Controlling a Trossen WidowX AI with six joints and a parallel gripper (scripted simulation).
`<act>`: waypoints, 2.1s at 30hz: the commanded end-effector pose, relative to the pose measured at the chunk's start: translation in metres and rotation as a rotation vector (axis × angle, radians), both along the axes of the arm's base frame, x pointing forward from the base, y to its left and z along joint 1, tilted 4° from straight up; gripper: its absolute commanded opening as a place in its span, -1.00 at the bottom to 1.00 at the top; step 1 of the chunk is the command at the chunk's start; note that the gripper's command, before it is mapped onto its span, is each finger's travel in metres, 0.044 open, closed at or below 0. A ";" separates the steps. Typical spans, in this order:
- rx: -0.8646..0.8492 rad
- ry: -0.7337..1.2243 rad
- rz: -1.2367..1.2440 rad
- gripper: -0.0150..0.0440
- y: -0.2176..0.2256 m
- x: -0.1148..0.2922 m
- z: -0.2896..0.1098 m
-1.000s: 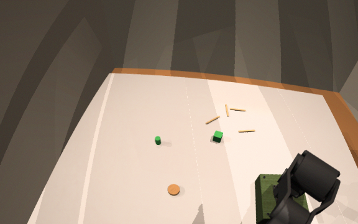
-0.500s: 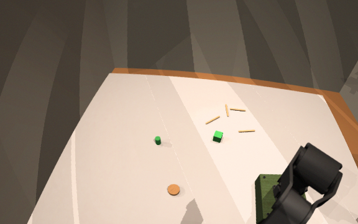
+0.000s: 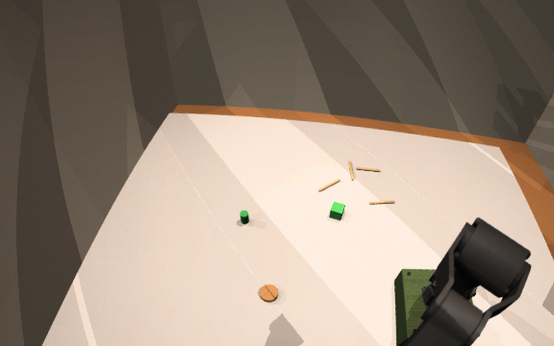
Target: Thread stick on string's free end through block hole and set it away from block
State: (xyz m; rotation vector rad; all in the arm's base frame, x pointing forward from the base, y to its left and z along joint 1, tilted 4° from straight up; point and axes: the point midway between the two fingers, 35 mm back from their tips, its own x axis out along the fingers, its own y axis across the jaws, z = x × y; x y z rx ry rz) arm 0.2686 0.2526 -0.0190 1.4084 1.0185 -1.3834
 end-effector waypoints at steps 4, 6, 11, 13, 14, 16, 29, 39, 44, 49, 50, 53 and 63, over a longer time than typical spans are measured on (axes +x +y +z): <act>-0.010 0.007 0.003 -0.49 -0.010 -0.004 -0.003; -0.011 0.007 0.003 -0.49 -0.012 -0.005 -0.003; -0.011 0.007 0.003 -0.49 -0.016 -0.006 -0.003; -0.011 0.007 0.003 -0.49 -0.018 -0.006 -0.003; -0.011 0.007 0.003 -0.49 -0.019 -0.007 -0.003; -0.011 0.007 0.003 -0.49 -0.020 -0.007 -0.003; -0.012 0.007 0.003 -0.49 -0.031 -0.010 -0.003; -0.013 0.008 0.003 -0.49 -0.040 -0.013 -0.003; -0.014 0.008 0.003 -0.49 -0.044 -0.014 -0.003; -0.014 0.008 0.003 -0.49 -0.048 -0.015 -0.003; -0.014 0.008 0.003 -0.49 -0.049 -0.015 -0.003; -0.014 0.008 0.003 -0.49 -0.052 -0.016 -0.003; -0.015 0.008 0.003 -0.49 -0.056 -0.017 -0.003</act>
